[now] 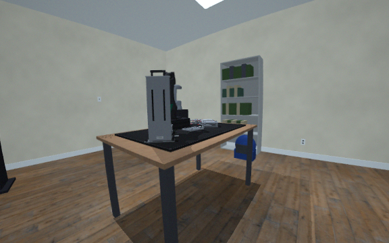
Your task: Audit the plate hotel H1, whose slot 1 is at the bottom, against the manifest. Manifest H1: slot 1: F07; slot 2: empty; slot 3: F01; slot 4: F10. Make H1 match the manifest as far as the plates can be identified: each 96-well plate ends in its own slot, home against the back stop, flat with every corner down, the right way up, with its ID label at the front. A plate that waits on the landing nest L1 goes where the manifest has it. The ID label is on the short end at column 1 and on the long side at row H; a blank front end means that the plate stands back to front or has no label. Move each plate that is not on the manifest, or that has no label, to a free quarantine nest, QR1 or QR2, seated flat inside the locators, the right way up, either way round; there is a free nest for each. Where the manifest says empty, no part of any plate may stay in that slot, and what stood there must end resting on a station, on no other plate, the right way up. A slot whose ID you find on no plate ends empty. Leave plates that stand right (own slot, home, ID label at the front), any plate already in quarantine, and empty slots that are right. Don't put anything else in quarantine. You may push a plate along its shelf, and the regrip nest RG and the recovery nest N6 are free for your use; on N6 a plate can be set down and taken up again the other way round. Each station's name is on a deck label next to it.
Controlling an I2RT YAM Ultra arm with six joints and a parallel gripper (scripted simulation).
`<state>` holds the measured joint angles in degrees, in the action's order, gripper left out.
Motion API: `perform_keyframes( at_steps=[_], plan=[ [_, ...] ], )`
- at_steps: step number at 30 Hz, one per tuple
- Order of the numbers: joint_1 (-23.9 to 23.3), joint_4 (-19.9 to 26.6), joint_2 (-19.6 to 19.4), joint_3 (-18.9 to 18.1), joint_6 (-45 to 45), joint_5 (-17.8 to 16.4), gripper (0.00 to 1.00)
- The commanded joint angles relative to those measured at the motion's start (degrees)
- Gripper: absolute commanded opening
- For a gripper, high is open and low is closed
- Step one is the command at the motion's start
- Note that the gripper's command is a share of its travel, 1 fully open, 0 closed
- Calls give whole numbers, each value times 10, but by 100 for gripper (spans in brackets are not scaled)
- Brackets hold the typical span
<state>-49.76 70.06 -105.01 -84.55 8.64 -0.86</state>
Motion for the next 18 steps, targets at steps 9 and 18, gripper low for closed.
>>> perform_keyframes(
  at_steps=[9, 18],
  plan=[
    [1, -86, -7, 44, -2, -1, 100],
    [1, -96, -10, 51, -2, -1, 100]
  ],
)
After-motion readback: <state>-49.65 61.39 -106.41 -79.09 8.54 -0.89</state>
